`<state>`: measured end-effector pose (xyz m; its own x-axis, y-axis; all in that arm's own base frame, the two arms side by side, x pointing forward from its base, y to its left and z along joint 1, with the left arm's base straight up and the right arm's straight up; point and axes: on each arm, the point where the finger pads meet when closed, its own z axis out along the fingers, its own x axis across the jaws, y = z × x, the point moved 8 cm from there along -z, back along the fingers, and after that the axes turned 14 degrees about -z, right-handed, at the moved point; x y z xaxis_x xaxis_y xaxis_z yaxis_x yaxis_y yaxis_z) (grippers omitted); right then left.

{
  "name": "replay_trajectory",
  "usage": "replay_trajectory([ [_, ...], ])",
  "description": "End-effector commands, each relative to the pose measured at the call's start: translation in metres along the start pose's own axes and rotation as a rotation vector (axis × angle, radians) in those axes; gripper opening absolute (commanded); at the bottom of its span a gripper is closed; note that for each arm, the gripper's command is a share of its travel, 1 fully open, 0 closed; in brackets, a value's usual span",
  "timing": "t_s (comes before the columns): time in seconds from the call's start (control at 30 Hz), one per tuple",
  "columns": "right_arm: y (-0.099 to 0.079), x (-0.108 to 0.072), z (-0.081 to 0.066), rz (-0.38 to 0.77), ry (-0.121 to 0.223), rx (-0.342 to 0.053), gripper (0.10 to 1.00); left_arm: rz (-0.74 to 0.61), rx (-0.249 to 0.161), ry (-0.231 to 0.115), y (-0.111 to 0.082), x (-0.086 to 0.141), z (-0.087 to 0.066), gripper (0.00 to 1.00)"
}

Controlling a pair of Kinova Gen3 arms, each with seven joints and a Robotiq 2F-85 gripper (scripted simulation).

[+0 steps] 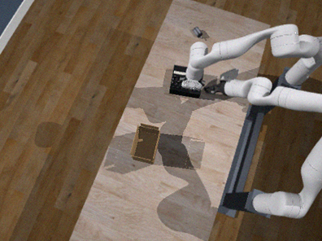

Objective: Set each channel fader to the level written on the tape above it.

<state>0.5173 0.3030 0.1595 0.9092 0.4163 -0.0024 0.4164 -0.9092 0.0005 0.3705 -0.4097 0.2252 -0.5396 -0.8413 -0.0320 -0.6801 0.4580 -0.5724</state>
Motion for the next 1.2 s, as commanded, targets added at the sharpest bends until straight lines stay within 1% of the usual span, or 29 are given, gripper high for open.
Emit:
replay_trajectory([
  [0.0,0.000,0.000,-0.001,0.000,0.002,0.000,0.099,-0.001,0.002,0.001,-0.001,0.000,-0.001,1.000],
  [0.5,0.002,0.000,-0.001,0.000,0.002,0.000,0.099,-0.001,0.002,0.001,-0.001,0.000,-0.001,1.000],
  [1.17,0.011,-0.002,-0.001,0.000,0.002,0.000,0.099,-0.001,0.002,0.001,-0.001,0.000,-0.001,1.000],
])
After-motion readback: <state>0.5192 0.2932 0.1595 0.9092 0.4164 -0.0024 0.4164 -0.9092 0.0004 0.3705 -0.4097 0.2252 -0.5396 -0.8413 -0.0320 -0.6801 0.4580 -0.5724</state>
